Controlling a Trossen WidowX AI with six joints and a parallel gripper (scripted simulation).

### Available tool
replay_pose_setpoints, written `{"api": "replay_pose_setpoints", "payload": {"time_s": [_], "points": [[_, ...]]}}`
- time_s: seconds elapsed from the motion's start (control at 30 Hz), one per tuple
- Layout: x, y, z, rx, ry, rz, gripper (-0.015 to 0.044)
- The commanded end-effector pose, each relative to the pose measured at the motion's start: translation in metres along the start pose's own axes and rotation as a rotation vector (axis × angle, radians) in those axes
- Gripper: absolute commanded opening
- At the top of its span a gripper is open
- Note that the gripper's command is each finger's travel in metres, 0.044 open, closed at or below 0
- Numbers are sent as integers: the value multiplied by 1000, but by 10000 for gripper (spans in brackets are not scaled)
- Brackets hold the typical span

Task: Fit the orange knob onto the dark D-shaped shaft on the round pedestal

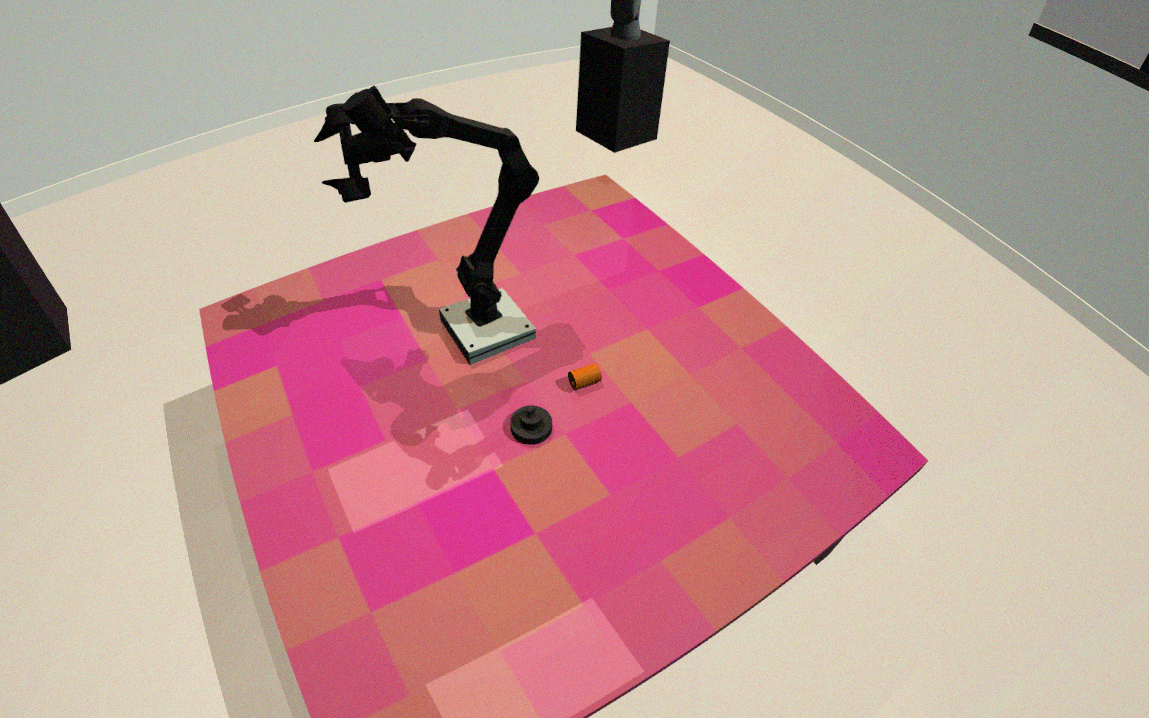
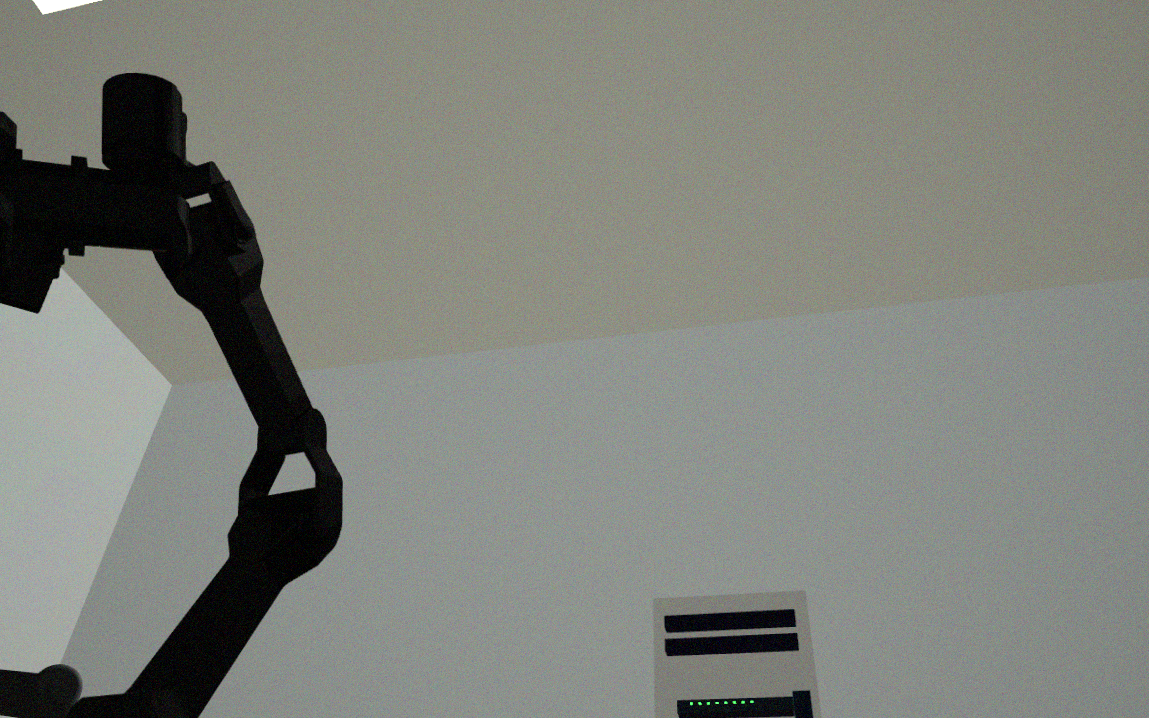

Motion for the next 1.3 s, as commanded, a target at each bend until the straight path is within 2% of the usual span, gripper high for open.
{"api": "replay_pose_setpoints", "payload": {"time_s": [0.0,0.1,0.33,0.67,0.97,1.27], "points": [[-1,-1,0,-3,4,9,426],[-18,-15,2,-42,65,143,440],[-86,-91,31,-145,395,788,440],[-130,-188,104,-116,822,1470,440],[-132,-263,175,62,1159,1983,440],[-91,-344,262,528,1615,2628,440]]}}
Point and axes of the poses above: the point midway between the two fingers, 35 mm back from their tips, its own z axis back along the fingers, its own y axis across the jaws, x = y × z, the point moved 3 cm from there along z, back along the fingers, and after that the axes turned 5 degrees about z, right-handed, at the moved point
